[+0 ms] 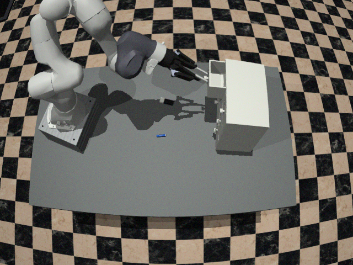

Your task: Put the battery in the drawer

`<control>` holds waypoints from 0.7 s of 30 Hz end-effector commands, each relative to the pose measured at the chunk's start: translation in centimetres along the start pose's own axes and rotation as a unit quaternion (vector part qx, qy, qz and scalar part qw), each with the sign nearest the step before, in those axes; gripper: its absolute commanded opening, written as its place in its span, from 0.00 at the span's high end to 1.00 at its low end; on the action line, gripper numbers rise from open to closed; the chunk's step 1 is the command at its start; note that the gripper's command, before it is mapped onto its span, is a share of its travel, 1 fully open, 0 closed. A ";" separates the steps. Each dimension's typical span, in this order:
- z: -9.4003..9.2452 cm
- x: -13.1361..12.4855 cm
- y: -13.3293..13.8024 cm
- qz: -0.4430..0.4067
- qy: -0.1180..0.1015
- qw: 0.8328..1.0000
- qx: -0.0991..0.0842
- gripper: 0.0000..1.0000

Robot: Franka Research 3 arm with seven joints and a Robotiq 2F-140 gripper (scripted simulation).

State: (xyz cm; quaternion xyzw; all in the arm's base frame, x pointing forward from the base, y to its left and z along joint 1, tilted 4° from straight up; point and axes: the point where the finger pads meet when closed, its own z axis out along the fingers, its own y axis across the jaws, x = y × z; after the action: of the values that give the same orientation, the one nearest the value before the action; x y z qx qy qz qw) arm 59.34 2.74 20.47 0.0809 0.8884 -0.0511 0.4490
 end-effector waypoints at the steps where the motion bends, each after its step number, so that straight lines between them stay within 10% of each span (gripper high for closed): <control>1: -0.1 -0.1 -0.1 0.001 -0.002 1.000 0.000 0.80; 21: -3.8 3.1 0.0 0.001 -0.002 1.000 0.000 0.80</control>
State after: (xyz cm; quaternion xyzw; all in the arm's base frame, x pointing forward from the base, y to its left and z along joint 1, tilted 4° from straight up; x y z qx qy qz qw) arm 54.91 3.62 19.91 0.0750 0.8895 -0.0540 0.4475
